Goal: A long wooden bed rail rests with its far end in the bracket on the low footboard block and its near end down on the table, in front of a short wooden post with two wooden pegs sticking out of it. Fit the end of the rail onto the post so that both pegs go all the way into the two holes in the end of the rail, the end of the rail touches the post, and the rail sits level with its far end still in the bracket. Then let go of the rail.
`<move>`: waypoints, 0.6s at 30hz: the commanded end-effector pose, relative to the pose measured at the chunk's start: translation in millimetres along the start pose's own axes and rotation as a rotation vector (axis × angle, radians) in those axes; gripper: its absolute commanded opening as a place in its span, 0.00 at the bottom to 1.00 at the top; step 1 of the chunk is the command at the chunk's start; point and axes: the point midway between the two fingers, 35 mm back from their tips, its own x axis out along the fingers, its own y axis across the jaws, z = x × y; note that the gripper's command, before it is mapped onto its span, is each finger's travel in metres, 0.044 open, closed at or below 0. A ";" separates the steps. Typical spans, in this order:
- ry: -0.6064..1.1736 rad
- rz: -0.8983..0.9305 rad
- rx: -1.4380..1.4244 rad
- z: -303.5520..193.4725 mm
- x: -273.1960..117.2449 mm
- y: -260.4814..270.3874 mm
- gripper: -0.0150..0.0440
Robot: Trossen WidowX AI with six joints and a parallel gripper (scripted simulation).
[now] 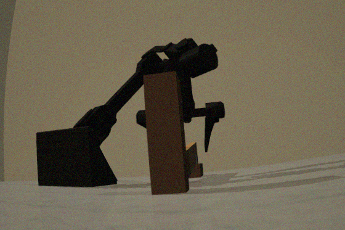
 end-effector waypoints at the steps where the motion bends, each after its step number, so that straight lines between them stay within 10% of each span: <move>1: -0.010 0.003 0.009 1.6 8.2 2.1 1.00; 18: -0.013 0.003 0.008 2.8 35.0 4.0 1.00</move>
